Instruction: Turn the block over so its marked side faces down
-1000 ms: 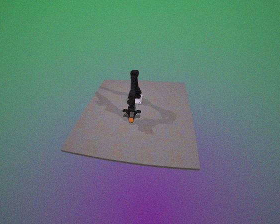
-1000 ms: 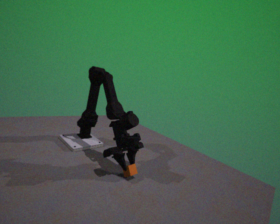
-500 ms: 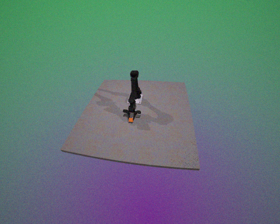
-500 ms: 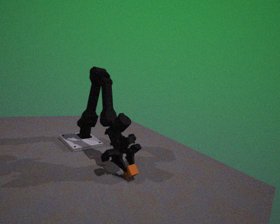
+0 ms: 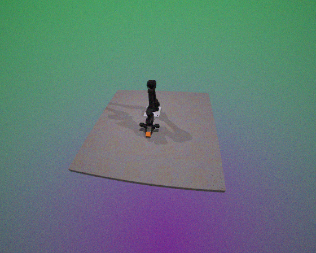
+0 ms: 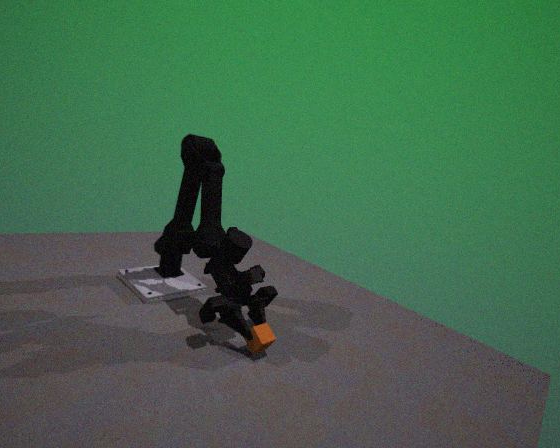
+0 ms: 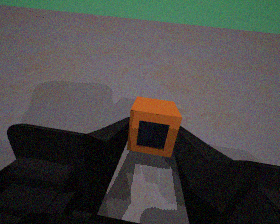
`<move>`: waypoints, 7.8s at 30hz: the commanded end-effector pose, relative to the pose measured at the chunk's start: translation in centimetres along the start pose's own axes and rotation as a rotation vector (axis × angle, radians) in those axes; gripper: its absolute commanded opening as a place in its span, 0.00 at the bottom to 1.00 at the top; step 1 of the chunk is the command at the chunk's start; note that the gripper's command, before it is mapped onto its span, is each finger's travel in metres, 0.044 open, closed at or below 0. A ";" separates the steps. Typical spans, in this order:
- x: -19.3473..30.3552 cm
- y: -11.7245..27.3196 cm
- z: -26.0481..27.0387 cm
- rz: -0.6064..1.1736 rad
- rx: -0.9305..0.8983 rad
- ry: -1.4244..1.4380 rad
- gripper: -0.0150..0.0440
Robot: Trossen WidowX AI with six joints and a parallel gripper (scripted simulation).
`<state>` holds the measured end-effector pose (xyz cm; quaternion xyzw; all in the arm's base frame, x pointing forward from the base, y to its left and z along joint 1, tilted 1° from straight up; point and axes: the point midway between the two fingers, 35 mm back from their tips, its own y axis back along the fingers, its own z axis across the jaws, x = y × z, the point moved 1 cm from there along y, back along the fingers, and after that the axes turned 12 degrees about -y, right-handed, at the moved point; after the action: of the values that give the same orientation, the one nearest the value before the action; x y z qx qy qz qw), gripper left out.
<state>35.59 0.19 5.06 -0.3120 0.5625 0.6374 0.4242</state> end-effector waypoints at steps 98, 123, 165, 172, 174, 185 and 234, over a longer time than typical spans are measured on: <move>-8.7 2.9 1.9 0.882 0.185 0.006 1.00; -4.9 -0.1 1.1 1.024 0.216 0.006 1.00; -2.5 -1.5 0.6 1.024 0.216 0.006 0.41; -3.2 -1.1 0.7 1.024 0.216 0.006 0.25; -4.3 -0.5 0.9 1.024 0.216 0.006 0.25; -4.8 -0.3 1.1 0.961 0.203 0.006 0.25; -2.1 -1.9 0.5 0.325 0.065 0.004 0.25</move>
<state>38.04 0.23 6.30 -0.1866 0.6350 0.6816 0.3119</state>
